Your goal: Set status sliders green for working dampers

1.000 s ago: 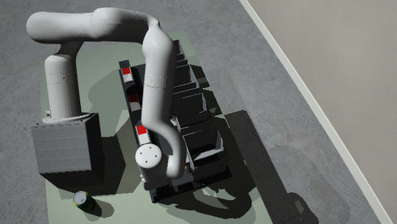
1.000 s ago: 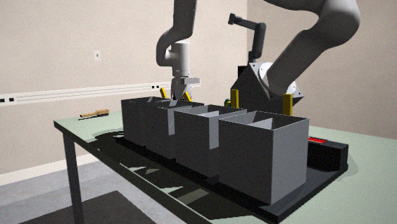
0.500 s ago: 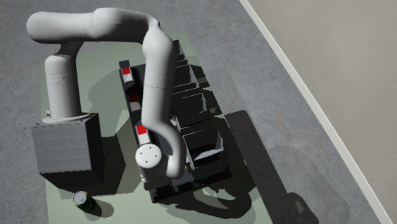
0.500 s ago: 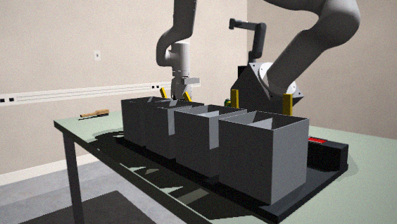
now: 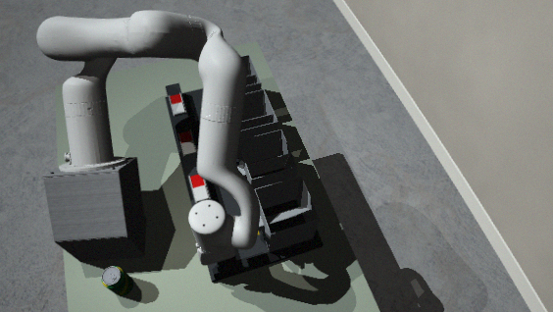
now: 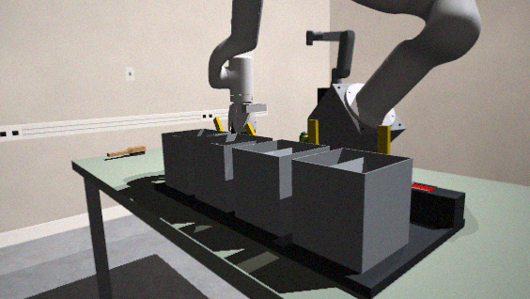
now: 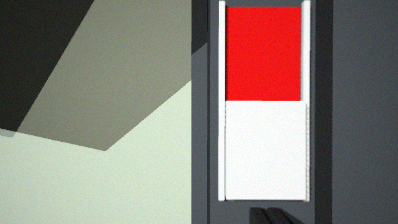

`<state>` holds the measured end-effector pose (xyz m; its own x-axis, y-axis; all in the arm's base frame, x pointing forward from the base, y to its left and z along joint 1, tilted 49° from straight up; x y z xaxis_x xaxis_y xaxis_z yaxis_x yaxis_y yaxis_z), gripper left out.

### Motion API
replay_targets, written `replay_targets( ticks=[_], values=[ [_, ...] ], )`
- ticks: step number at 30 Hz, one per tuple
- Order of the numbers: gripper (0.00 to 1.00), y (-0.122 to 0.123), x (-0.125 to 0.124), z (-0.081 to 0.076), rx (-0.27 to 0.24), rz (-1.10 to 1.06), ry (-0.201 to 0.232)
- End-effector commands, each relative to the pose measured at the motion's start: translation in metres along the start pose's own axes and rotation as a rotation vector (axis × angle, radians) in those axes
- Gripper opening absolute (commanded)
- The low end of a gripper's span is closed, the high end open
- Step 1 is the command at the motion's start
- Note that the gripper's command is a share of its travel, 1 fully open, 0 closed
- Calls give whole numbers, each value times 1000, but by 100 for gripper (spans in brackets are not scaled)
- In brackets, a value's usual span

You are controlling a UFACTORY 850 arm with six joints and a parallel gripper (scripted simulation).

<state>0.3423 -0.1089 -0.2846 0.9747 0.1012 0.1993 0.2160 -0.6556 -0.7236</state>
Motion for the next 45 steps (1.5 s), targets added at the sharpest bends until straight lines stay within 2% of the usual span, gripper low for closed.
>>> replay_targets(
  ticks=[1,45],
  values=[
    [0,0,1,-1,-2,-1,1],
    [0,-12,1,-1,-2,-1,1]
  ],
)
Point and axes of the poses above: the point where the finger pads meet when closed, its own z axis out along the fingers, its own x axis across the jaws, y = z × x, the point moved 1 cm from there along -z, back along the fingers, and after that the axes turned 3 degrees about -z, right-handed, at the moved point
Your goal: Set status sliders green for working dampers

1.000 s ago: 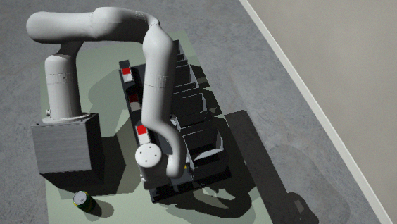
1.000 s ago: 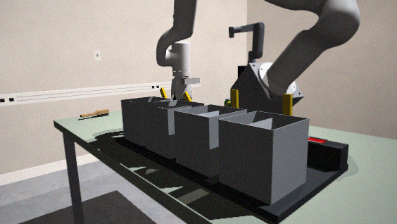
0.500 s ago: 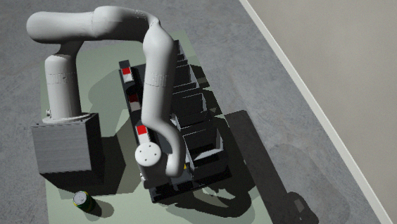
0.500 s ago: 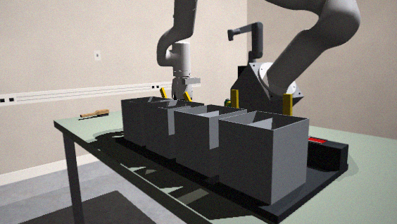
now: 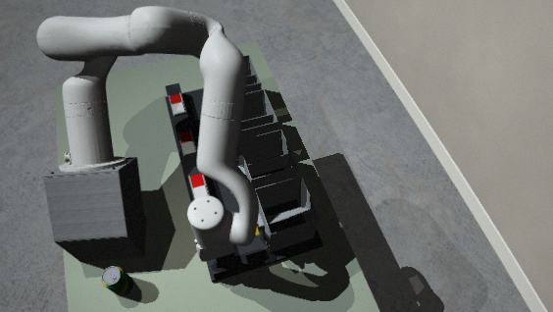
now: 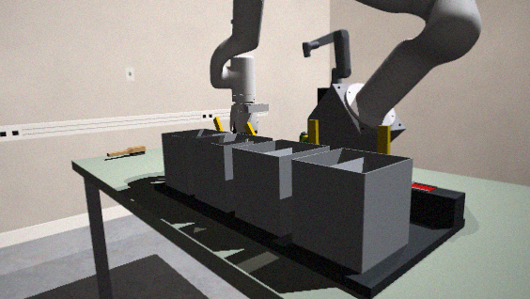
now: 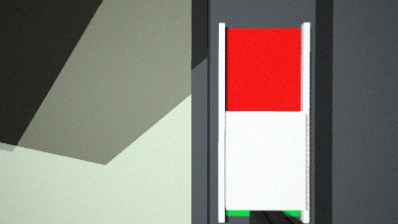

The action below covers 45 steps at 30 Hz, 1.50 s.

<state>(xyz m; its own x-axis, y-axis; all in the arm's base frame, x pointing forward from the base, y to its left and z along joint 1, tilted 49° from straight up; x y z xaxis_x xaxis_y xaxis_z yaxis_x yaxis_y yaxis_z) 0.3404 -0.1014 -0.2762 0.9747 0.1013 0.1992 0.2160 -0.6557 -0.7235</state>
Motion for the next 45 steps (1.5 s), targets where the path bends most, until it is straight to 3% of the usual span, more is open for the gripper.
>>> replay_targets(
  ticks=[1,45],
  values=[
    [0,-1,1,-1,-2,-1,1],
    [0,-25,2,-1,-1,-1,1]
  ],
)
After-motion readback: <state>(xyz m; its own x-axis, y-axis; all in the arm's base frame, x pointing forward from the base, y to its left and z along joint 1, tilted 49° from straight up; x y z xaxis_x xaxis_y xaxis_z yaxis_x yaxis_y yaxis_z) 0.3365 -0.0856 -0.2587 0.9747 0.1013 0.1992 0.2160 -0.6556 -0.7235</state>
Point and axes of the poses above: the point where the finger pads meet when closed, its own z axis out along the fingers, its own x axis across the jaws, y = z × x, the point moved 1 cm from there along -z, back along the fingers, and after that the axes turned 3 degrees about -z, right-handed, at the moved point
